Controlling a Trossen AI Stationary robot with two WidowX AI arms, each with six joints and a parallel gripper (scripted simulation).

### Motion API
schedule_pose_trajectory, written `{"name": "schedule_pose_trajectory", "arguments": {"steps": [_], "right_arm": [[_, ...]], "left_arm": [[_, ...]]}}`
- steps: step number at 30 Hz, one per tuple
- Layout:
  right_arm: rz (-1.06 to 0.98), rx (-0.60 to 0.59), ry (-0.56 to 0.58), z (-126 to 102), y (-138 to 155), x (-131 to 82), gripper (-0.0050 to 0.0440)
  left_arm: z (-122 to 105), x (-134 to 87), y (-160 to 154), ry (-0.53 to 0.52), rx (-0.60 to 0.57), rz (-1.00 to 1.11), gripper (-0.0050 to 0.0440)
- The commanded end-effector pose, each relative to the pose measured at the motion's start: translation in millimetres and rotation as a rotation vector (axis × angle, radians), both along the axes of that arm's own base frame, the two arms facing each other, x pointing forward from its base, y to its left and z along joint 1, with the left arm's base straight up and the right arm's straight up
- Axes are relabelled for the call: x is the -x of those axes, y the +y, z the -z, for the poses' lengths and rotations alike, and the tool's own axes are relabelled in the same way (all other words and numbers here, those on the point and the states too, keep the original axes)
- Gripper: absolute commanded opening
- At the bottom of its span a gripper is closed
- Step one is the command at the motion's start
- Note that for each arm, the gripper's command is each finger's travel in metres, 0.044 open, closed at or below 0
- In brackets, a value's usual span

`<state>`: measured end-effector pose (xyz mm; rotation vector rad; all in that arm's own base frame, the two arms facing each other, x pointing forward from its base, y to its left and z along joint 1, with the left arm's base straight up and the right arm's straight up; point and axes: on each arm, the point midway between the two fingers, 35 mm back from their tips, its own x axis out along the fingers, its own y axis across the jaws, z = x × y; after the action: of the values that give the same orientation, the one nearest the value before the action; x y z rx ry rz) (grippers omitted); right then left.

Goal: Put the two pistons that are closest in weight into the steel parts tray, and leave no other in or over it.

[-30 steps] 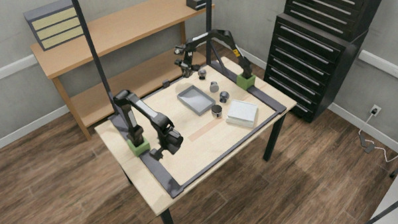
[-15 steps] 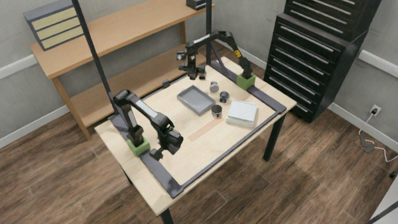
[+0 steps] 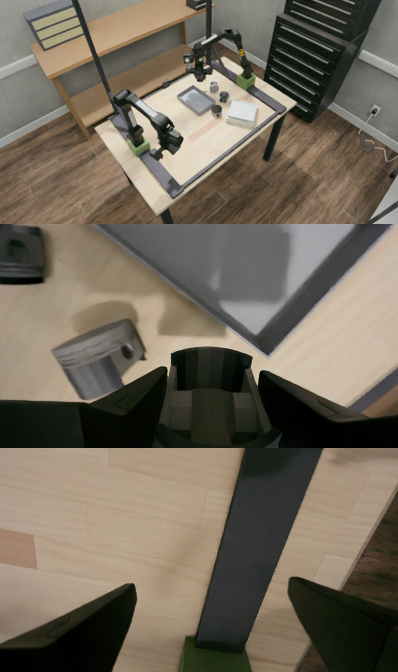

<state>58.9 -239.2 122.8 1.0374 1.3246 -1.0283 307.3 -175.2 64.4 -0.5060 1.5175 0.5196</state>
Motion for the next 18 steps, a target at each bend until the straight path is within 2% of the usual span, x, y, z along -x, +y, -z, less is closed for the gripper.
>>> {"name": "schedule_pose_trajectory", "arguments": {"steps": [1,5,18], "right_arm": [[-0.006,0.031,-0.011,-8,-5,-2,0.04],[-0.006,0.031,-0.011,-8,-5,-2,0.04],[-0.006,0.031,-0.011,-8,-5,-2,0.04]], "left_arm": [[-17,1,20,-0.045,0.027,0.001,0.0158],[-18,3,30,-0.045,0.026,0.001,0.0158],[-24,18,93,-0.04,0.019,0.001,0.0158]]}}
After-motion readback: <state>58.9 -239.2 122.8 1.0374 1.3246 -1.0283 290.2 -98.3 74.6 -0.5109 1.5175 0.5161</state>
